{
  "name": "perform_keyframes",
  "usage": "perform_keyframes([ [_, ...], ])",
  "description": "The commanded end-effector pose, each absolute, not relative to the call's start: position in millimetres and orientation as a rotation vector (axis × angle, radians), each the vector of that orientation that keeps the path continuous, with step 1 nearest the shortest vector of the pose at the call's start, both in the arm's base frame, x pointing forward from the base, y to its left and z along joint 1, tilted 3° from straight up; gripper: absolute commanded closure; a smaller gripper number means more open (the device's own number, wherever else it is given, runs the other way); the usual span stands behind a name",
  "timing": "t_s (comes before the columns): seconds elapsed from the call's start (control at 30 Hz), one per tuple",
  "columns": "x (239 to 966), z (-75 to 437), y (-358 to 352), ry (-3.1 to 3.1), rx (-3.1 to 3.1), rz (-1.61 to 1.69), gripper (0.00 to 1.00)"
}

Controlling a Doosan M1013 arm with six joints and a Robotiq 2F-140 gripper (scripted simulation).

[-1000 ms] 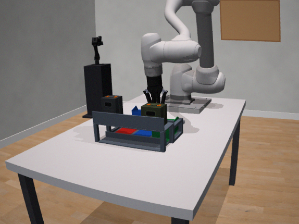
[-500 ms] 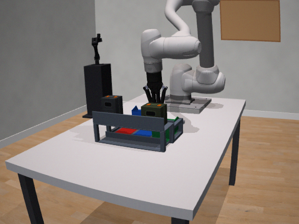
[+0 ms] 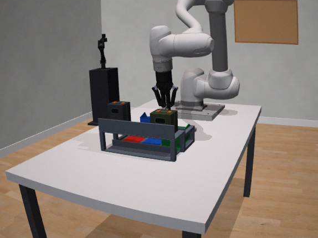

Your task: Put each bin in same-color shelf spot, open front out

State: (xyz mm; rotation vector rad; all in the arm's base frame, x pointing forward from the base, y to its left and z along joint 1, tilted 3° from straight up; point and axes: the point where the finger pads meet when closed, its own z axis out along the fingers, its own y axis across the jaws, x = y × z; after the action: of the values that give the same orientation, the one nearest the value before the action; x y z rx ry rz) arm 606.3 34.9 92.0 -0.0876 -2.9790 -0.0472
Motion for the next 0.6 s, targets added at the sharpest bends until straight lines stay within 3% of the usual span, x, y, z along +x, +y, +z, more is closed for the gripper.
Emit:
perform_keyframes([
  [0.0, 606.5, 97.1, 34.8, -2.979, -0.088, -0.048, 0.85],
  [0.57, 607.5, 120.9, 34.1, -2.979, -0.088, -0.048, 0.85],
])
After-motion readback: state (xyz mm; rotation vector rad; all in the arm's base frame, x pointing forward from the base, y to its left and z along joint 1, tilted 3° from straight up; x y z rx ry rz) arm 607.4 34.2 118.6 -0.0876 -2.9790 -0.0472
